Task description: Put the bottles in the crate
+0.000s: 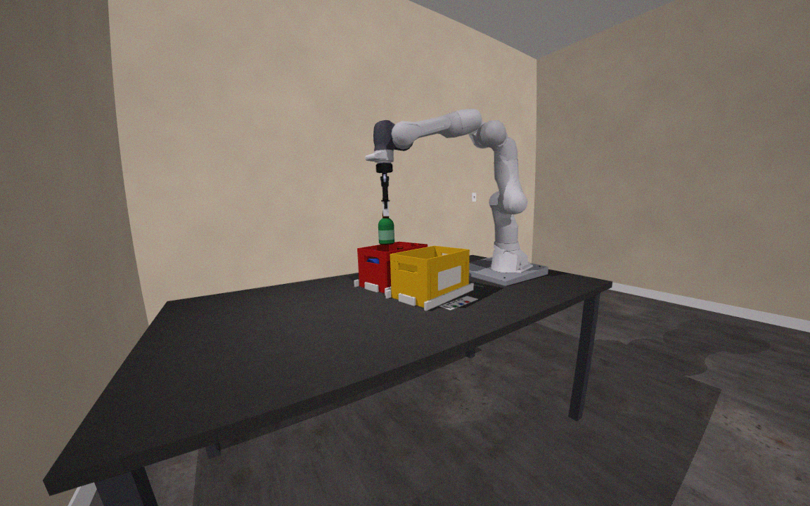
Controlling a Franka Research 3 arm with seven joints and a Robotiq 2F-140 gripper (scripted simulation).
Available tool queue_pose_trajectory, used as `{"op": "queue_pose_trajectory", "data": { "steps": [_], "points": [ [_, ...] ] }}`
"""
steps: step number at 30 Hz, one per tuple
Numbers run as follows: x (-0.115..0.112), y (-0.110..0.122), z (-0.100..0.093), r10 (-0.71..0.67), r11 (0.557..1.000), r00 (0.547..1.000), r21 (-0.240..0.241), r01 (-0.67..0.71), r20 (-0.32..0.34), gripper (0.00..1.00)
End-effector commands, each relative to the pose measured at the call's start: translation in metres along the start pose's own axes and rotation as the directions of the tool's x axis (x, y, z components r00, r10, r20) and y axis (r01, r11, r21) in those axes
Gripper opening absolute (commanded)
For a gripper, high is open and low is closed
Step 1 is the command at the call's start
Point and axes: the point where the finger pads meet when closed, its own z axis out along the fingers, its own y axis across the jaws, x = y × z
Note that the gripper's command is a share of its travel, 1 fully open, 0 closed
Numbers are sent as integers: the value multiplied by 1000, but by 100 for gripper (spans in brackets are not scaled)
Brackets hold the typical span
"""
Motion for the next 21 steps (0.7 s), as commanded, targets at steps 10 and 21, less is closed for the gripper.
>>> {"op": "queue_pose_trajectory", "data": {
  "steps": [10, 21],
  "points": [
    [2, 2, -6, 7, 1000, 1000, -2, -7, -10, 0],
    [-12, -6, -6, 7, 1000, 1000, -2, -7, -10, 0]
  ]
}}
